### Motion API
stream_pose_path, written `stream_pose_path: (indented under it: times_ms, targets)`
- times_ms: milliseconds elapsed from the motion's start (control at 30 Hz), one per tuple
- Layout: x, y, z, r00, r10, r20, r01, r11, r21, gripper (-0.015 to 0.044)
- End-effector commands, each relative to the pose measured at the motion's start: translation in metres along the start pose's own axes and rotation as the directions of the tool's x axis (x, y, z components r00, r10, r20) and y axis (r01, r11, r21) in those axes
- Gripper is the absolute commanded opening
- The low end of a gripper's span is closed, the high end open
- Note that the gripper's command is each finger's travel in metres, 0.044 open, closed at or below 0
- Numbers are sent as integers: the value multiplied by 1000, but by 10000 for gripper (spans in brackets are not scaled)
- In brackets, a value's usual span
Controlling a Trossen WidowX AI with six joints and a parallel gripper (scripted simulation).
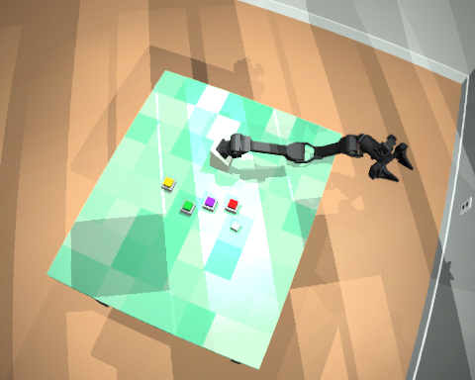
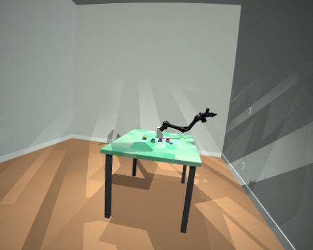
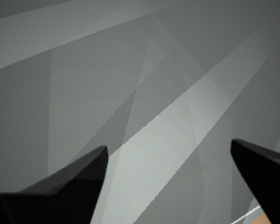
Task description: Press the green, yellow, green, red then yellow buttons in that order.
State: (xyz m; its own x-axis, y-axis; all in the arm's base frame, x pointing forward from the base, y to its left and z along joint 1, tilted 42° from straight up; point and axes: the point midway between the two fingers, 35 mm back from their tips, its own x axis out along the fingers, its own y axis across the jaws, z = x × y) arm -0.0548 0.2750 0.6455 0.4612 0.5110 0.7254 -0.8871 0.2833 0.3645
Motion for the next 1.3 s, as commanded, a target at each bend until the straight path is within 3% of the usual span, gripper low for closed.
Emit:
stream_pose_path:
  times_ms: [0, 100, 300, 667, 967, 1267]
  targets:
    - [0, -3, 6, 1000, -7, 11, 7, 1000, -2, 400]
    - [0, -43, 69, 989, -87, 118, 89, 996, -18, 400]
    - [-7, -88, 123, 962, -181, 206, 189, 982, -24, 400]
    - [-48, -227, 228, 819, -468, 332, 495, 869, 6, 400]
    - [-101, -351, 267, 650, -702, 291, 724, 688, 44, 400]
    - [-168, -475, 258, 440, -890, 123, 895, 446, 25, 400]
